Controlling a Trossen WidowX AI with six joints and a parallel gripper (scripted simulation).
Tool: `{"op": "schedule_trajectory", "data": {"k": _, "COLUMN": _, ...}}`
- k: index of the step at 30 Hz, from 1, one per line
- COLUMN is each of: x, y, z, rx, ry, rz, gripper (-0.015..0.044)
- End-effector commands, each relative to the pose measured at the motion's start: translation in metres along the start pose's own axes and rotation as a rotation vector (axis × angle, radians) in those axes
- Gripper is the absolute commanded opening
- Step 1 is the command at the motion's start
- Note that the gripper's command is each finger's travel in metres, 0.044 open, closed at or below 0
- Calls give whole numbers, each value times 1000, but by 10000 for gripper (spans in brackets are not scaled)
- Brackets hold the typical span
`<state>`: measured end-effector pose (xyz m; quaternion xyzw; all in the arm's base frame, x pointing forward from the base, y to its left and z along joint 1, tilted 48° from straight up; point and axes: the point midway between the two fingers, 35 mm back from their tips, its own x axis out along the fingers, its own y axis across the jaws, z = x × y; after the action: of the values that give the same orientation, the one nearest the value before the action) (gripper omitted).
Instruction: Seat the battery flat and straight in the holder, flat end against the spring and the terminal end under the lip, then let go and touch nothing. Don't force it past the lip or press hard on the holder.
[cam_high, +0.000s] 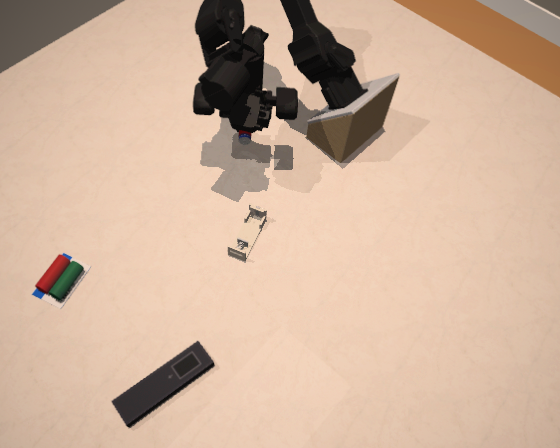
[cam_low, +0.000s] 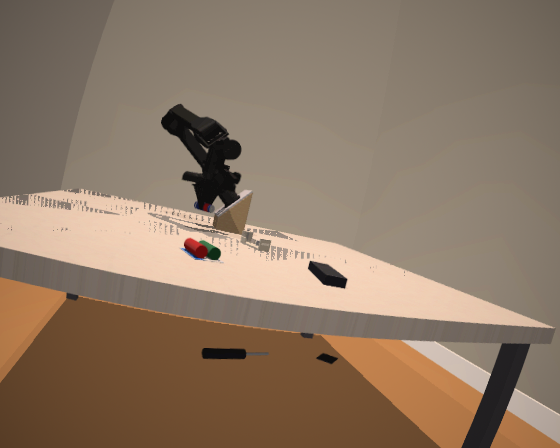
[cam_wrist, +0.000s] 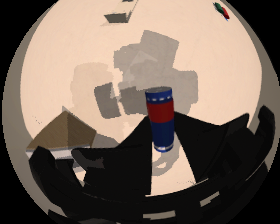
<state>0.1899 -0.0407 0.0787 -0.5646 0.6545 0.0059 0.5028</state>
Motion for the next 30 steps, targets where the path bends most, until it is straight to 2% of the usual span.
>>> {"op": "schedule_trajectory", "data": {"k": 1, "x": -5, "y": -5, "z": 17, "rx": 36, "ry": -1, "rz": 8, "gripper": 80}}
{"op": "schedule_trajectory", "data": {"k": 15, "x": -19, "y": -15, "z": 96, "rx": 192, "ry": -6, "rz": 9, "gripper": 80}}
{"op": "schedule_trajectory", "data": {"k": 30, "x": -19, "y": 5, "z": 182, "rx": 349, "ry": -7, "rz": 11, "gripper": 80}}
